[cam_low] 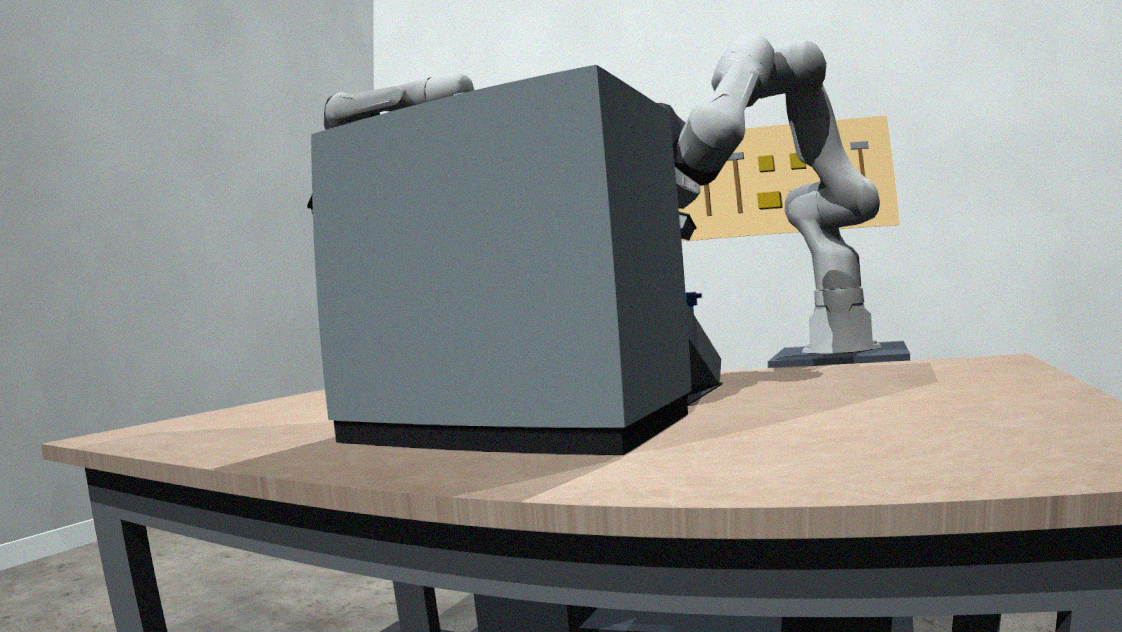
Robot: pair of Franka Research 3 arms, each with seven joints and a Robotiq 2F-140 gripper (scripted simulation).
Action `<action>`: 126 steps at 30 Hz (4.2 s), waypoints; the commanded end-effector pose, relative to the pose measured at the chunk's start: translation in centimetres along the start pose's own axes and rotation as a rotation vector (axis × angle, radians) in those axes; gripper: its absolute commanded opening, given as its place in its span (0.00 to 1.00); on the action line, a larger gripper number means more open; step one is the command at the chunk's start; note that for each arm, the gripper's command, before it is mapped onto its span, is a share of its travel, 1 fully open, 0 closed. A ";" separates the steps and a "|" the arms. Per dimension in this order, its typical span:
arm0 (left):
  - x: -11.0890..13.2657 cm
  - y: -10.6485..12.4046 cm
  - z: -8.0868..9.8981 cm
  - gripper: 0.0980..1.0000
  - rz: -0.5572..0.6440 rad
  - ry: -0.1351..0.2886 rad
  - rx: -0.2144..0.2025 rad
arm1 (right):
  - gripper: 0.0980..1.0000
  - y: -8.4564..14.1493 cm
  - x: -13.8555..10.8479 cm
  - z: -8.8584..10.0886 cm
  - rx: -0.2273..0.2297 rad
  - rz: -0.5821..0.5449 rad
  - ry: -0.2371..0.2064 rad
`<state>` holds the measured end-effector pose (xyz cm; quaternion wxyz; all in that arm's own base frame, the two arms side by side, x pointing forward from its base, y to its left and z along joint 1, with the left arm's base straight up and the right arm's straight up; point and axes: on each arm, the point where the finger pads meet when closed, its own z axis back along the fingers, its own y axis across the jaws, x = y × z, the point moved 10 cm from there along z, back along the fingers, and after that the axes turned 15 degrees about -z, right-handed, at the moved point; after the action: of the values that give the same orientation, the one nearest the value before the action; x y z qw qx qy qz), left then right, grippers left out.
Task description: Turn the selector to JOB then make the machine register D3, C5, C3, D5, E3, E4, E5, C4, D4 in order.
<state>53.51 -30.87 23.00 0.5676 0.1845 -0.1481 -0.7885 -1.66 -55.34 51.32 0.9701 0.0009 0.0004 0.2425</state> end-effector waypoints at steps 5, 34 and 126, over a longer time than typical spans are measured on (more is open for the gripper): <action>0.0 0.2 0.0 0.00 0.004 -0.001 0.005 | 1.00 -0.1 0.0 0.0 -0.002 0.004 0.000; 0.0 0.2 -0.1 0.00 0.004 -0.001 0.005 | 1.00 -0.1 0.0 0.0 -0.002 0.004 0.000; 3.3 1.1 1.7 0.00 0.004 -0.001 0.005 | 1.00 -0.1 0.0 0.0 -0.002 0.004 0.000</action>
<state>52.32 -34.24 24.86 0.5652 0.1848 -0.1473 -0.7904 -1.66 -55.34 51.32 0.9701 0.0009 0.0004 0.2425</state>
